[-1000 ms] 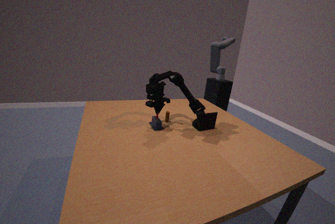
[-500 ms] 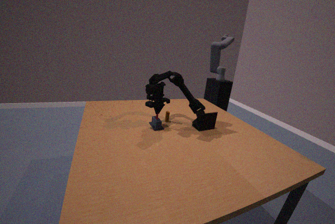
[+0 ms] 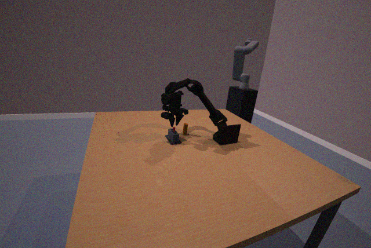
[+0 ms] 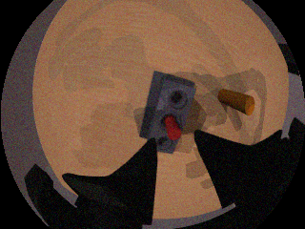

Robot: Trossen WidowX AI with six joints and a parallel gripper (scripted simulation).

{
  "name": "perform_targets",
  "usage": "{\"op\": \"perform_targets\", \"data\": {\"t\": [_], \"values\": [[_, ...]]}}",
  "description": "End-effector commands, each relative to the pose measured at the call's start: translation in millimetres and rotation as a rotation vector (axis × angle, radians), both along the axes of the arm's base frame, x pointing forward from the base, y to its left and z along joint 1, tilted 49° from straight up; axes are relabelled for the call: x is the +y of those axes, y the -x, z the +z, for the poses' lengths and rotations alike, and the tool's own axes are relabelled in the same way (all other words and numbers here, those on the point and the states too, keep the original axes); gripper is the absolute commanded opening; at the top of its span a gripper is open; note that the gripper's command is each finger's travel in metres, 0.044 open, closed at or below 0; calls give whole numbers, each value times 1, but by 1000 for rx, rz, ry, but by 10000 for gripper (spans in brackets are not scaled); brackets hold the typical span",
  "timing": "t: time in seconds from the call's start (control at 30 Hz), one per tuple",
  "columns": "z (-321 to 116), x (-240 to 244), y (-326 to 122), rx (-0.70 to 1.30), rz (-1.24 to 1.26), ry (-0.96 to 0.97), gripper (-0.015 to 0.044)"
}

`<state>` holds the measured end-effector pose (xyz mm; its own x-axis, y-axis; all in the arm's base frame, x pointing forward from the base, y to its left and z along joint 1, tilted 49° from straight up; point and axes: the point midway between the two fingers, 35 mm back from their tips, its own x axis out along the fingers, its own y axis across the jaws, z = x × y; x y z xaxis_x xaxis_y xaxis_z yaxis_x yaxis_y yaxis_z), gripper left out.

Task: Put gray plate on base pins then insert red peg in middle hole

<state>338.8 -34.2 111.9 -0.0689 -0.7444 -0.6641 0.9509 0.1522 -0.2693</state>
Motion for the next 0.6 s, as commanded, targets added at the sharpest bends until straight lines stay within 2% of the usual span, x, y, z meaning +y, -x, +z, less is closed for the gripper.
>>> {"op": "perform_targets", "data": {"t": [0.0,0.57], "values": [[0,0,0,0,0,0,150],[5,8,1,4,13,6,150]]}}
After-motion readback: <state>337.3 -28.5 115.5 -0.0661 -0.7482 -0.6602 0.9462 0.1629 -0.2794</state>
